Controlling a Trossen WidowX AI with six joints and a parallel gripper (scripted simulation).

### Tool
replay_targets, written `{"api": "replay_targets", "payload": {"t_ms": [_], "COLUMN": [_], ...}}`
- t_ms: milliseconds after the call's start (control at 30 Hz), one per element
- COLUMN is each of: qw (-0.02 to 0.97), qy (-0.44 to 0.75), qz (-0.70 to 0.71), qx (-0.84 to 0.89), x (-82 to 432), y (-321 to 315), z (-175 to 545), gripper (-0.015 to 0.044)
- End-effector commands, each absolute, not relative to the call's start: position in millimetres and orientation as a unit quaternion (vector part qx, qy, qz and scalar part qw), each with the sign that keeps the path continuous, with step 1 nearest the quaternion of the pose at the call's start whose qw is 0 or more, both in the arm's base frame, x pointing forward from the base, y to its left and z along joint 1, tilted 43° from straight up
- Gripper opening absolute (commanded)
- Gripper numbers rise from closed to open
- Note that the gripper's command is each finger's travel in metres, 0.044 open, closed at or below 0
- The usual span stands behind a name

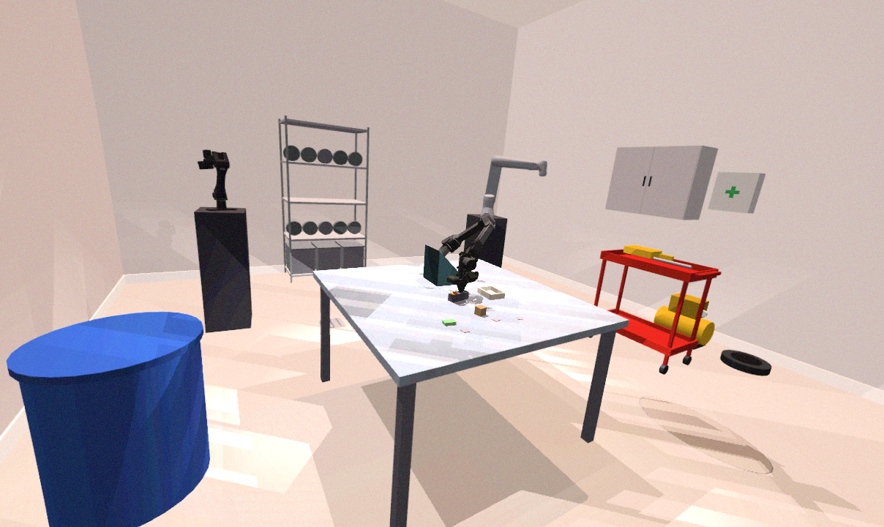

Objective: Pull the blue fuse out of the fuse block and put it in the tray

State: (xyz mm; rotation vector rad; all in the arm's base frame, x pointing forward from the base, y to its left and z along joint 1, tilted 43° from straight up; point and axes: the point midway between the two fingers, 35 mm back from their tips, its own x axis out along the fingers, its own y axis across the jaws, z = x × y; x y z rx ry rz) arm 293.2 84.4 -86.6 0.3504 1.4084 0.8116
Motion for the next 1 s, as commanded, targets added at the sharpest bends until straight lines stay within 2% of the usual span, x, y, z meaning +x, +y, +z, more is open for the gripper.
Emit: {"api": "replay_targets", "payload": {"t_ms": [0, 967], "qw": [0.674, 0.674], "qy": [0.626, 0.626], "qz": [0.361, 0.36], "qx": [0.156, 0.156], "x": [293.3, 294.6], "y": [83.8, 74.0], "z": [-86.0, -75.9], "gripper": [0.0, 0.0]}}
